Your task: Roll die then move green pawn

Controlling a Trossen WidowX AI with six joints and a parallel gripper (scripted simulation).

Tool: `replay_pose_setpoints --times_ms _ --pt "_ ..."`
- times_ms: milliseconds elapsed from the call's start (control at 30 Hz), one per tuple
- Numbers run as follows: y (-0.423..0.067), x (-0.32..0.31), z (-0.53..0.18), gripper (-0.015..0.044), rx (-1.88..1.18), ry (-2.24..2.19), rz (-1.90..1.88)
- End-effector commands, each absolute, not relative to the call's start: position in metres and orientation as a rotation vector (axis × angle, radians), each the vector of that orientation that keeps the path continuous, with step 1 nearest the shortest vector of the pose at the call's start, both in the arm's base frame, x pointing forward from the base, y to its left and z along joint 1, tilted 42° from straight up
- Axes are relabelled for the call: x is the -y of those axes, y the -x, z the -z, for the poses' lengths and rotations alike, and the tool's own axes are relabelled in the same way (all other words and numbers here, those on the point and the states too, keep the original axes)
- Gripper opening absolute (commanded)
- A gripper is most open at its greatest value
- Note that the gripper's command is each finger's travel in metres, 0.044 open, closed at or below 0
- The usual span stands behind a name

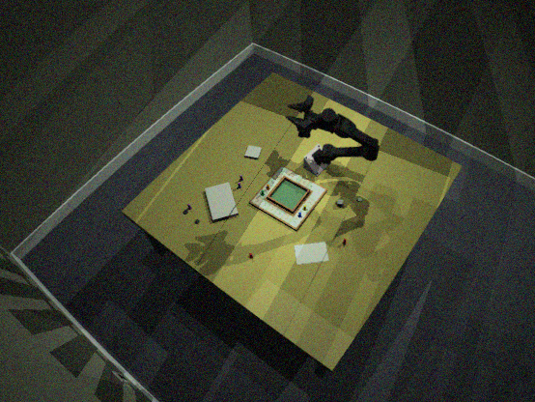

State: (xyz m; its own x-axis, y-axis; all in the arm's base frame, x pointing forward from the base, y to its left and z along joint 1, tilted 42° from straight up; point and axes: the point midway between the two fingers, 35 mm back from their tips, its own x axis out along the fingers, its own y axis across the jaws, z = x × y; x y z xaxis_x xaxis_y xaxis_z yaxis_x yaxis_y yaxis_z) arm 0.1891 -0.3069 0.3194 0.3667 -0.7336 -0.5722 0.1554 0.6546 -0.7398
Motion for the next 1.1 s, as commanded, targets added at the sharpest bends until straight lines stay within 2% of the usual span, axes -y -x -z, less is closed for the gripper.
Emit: replay_pose_setpoints --times_ms 0,233,467,633,833,967,1067 --pt "-0.228 0.257 -0.303 0.0275 -0.955 0.582 0.456" --pt "-0.275 0.151 -0.273 0.0275 -0.851 0.429 0.118" --pt "-0.279 0.034 -0.245 0.0275 -0.843 0.244 -0.237" --pt "-0.252 -0.044 -0.227 0.0275 -0.903 0.110 -0.485" --pt "-0.189 -0.124 -0.209 0.0275 -1.068 -0.048 -0.779" --pt "-0.137 -0.157 -0.201 0.0275 -1.222 -0.129 -0.938" --pt "-0.131 -0.160 -0.199 0.0275 -1.253 -0.140 -0.962"
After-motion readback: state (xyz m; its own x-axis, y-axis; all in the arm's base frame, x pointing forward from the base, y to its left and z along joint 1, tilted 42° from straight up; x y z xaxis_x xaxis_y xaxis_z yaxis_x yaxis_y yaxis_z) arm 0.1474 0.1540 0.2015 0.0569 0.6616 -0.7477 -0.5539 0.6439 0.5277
